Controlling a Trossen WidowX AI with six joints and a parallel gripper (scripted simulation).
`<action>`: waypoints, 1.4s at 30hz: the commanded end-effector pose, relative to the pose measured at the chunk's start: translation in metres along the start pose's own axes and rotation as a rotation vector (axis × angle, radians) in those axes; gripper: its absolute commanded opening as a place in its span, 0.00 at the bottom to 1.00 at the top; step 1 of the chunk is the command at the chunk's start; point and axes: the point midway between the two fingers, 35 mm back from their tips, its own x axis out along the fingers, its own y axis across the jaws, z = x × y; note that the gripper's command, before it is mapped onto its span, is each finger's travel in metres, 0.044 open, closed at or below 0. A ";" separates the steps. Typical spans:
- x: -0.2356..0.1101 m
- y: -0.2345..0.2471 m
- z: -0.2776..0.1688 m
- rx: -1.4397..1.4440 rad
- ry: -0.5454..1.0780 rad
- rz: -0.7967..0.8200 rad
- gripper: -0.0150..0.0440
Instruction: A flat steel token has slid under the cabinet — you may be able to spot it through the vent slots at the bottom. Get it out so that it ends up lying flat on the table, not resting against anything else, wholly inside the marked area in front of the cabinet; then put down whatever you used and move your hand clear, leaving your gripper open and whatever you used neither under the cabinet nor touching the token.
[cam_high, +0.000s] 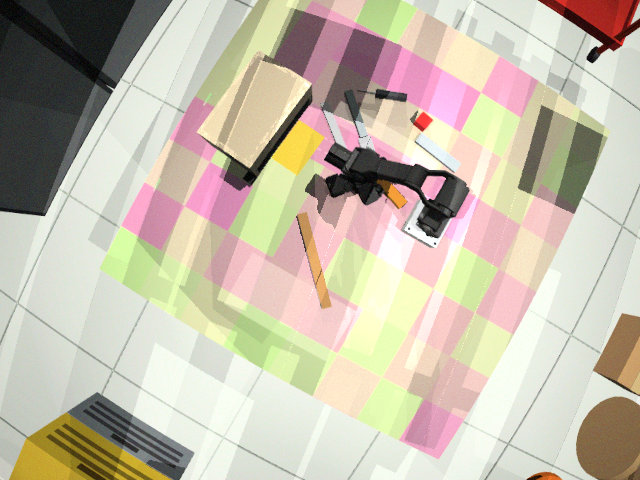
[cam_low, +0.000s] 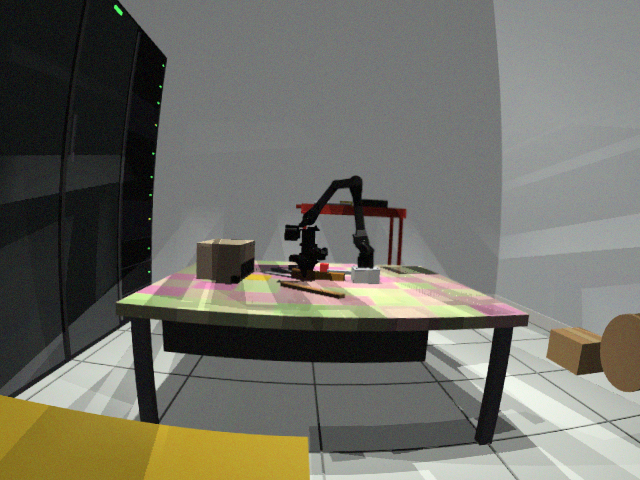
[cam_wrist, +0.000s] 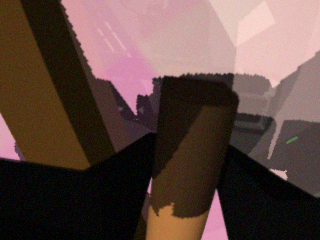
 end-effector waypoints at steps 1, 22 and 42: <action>0.000 0.004 -0.004 0.003 0.005 0.002 0.25; 0.000 0.021 -0.017 0.003 0.006 0.003 0.25; -0.001 0.038 -0.028 0.003 0.007 0.005 0.25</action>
